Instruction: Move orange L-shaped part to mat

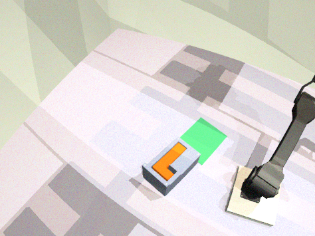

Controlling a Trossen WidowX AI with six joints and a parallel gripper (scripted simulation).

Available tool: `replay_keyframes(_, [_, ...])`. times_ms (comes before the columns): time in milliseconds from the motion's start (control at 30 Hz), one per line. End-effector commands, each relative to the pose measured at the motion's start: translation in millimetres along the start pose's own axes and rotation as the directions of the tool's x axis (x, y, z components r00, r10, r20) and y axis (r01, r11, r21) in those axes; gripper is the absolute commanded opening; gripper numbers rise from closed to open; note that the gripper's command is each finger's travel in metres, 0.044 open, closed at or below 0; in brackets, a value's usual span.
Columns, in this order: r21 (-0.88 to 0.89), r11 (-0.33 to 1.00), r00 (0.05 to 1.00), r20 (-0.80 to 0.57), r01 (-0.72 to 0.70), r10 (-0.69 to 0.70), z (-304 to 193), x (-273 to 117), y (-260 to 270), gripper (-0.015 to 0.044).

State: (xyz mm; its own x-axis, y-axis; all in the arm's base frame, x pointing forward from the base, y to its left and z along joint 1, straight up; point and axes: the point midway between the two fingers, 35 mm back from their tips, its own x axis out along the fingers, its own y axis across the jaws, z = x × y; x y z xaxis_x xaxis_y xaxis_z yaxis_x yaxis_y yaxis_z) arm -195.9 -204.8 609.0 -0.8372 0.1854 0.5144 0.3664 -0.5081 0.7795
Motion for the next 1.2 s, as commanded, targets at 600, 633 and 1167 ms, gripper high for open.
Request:
replay_keyframes(600, [-0.231, 0.961, 0.738, 0.673, 0.152, 0.045, 260.2, -23.7, -51.3, 0.018])
replay_keyframes(633, [-0.216, 0.962, 0.715, 0.699, 0.169, 0.031, 273.0, -29.1, -56.4, 0.018])
replay_keyframes(1167, [0.074, 0.884, 0.127, 0.981, 0.461, -0.148, 435.3, -181.7, -126.6, 0.018])
